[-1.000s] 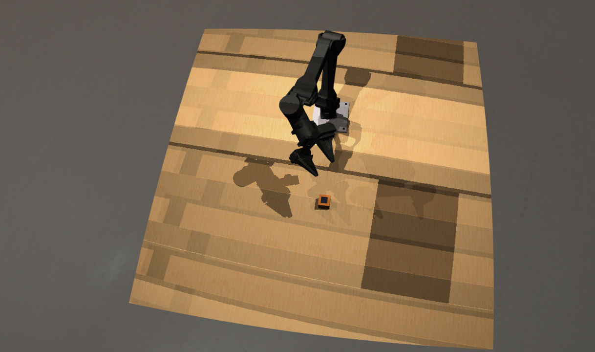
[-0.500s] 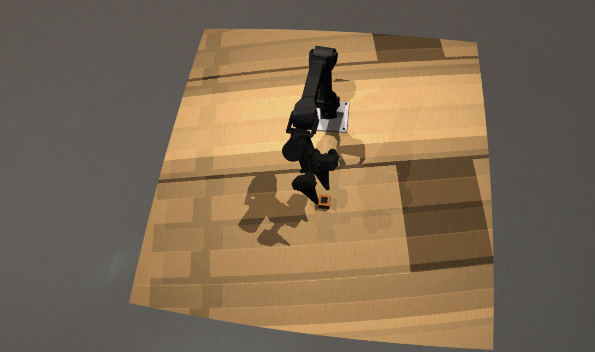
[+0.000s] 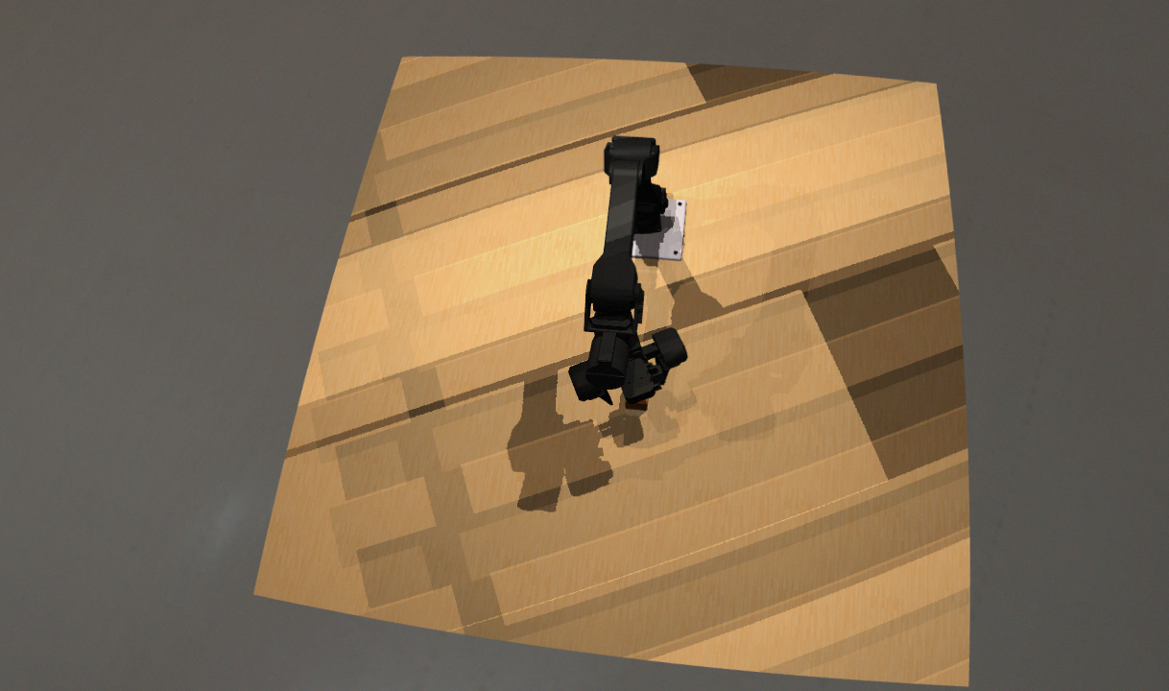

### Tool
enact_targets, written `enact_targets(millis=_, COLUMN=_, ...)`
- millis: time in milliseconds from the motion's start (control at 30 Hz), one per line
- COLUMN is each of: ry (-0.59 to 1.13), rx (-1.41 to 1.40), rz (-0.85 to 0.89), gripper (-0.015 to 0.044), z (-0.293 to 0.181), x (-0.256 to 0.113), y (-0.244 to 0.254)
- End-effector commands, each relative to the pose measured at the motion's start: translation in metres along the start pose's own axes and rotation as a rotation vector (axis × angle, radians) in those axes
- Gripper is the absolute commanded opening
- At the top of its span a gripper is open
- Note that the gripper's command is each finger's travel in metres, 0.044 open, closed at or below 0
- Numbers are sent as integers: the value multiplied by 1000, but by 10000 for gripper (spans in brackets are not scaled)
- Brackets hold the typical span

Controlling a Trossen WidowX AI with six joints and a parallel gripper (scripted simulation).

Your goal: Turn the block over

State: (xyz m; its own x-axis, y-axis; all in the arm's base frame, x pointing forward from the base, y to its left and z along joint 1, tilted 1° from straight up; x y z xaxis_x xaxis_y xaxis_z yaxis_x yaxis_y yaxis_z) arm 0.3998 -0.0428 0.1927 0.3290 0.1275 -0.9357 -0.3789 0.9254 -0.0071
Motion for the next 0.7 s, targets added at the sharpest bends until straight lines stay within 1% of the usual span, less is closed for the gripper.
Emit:
enact_targets(millis=0, ry=311, rx=470, rz=-94, gripper=440, z=-16, x=22, y=10)
enact_targets(millis=367, ry=311, rx=470, rz=-94, gripper=440, z=-20, x=21, y=14)
enact_targets(millis=433, ry=311, rx=470, rz=-94, gripper=440, z=-22, x=28, y=14)
enact_targets(millis=533, ry=311, rx=470, rz=-94, gripper=440, z=-30, x=52, y=14)
enact_targets(millis=667, ry=311, rx=470, rz=-94, gripper=440, z=-31, x=55, y=13)
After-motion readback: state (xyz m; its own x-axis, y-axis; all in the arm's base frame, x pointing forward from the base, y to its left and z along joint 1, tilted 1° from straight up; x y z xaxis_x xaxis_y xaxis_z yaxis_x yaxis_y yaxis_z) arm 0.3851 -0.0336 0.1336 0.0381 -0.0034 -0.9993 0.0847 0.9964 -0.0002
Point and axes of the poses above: the point midway between the two fingers, 35 mm back from their tips, its own x axis out along the fingers, its own y axis across the jaws, z = x × y, the point moved 2 cm from there along -x, back along the fingers, and after that the axes turned 4 degrees about -x, right-handed, at the moved point
